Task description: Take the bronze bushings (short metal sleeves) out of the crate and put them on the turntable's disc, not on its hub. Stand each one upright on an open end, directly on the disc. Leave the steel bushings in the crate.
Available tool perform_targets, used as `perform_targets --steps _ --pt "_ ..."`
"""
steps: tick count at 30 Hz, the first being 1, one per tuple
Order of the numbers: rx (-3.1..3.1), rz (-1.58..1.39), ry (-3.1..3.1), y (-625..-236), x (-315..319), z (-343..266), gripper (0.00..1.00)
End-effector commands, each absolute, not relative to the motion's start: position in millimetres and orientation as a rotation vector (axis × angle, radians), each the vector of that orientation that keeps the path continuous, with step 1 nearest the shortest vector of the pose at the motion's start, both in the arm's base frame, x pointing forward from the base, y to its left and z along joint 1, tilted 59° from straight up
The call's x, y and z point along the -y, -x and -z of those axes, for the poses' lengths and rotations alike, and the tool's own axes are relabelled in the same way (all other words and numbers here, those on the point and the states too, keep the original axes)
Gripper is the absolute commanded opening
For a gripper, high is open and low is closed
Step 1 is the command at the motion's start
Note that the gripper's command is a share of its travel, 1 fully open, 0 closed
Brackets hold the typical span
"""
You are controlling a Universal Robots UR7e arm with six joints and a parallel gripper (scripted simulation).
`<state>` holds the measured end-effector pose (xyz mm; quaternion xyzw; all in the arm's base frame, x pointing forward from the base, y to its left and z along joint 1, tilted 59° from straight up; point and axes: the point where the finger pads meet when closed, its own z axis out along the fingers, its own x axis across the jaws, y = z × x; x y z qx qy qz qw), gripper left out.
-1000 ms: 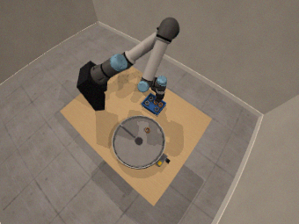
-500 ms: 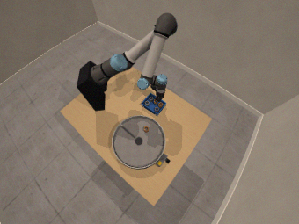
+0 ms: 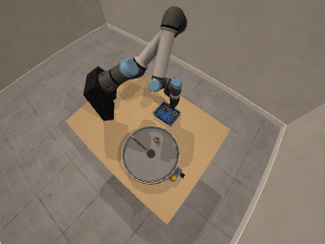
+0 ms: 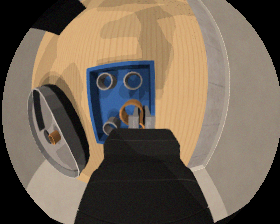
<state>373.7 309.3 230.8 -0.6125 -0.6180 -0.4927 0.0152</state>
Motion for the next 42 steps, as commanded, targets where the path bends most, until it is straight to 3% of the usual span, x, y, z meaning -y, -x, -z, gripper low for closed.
perform_targets --steps 1,42 --pt "1.926 1.528 1.903 -366.0 -300.3 -238.3 0.0" --pt "1.926 1.528 1.903 -334.3 -264.6 -267.3 0.0"
